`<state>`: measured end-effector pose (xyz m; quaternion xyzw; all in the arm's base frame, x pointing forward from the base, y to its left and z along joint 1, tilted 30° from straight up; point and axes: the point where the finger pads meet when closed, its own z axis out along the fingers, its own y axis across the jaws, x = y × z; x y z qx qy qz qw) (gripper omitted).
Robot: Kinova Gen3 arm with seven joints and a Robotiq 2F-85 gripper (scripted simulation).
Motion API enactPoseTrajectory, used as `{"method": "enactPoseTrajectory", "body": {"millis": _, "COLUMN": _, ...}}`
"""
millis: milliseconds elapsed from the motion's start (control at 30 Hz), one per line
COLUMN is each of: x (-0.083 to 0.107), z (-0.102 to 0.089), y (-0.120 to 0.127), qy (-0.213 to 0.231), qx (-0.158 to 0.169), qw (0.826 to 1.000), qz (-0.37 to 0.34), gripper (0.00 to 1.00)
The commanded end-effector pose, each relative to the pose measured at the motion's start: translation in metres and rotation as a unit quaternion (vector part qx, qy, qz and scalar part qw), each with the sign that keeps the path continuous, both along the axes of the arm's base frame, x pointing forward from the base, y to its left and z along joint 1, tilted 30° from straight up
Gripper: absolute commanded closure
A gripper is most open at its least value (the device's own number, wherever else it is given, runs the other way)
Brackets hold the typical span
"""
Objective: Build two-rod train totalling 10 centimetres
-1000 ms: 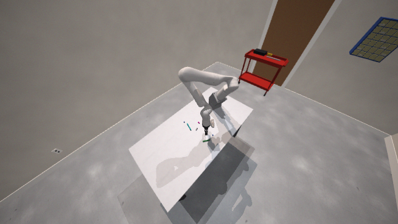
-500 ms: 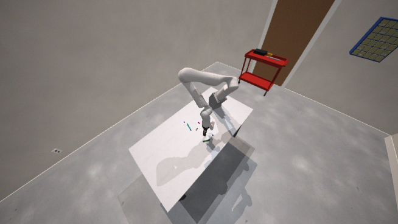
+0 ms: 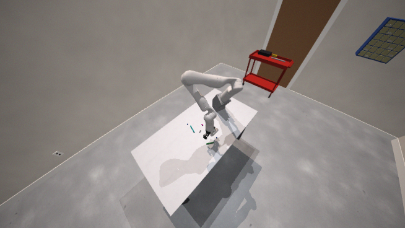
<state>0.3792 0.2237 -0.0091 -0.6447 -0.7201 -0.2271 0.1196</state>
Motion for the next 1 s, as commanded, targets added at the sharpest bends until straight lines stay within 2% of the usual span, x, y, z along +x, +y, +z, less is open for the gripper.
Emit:
{"method": "enactPoseTrajectory", "body": {"millis": 0, "x": 0.003, "z": 0.002, "y": 0.004, "qy": 0.021, "qx": 0.007, "qw": 0.999, "qz": -0.038, "gripper": 0.00}}
{"method": "enactPoseTrajectory", "body": {"millis": 267, "x": 0.008, "z": 0.007, "y": 0.012, "qy": 0.100, "qx": 0.026, "qw": 0.979, "qz": -0.176, "gripper": 0.00}}
{"method": "enactPoseTrajectory", "body": {"millis": 333, "x": 0.008, "z": 0.007, "y": 0.012, "qy": 0.100, "qx": 0.026, "qw": 0.979, "qz": -0.176, "gripper": 0.00}}
{"method": "enactPoseTrajectory", "body": {"millis": 533, "x": 0.011, "z": 0.011, "y": 0.016, "qy": 0.146, "qx": 0.037, "qw": 0.956, "qz": -0.252, "gripper": 0.00}}
{"method": "enactPoseTrajectory", "body": {"millis": 733, "x": 0.012, "z": 0.013, "y": 0.019, "qy": 0.174, "qx": 0.043, "qw": 0.937, "qz": -0.299, "gripper": 0.00}}
{"method": "enactPoseTrajectory", "body": {"millis": 967, "x": 0.013, "z": 0.014, "y": 0.020, "qy": 0.184, "qx": 0.045, "qw": 0.930, "qz": -0.316, "gripper": 0.00}}
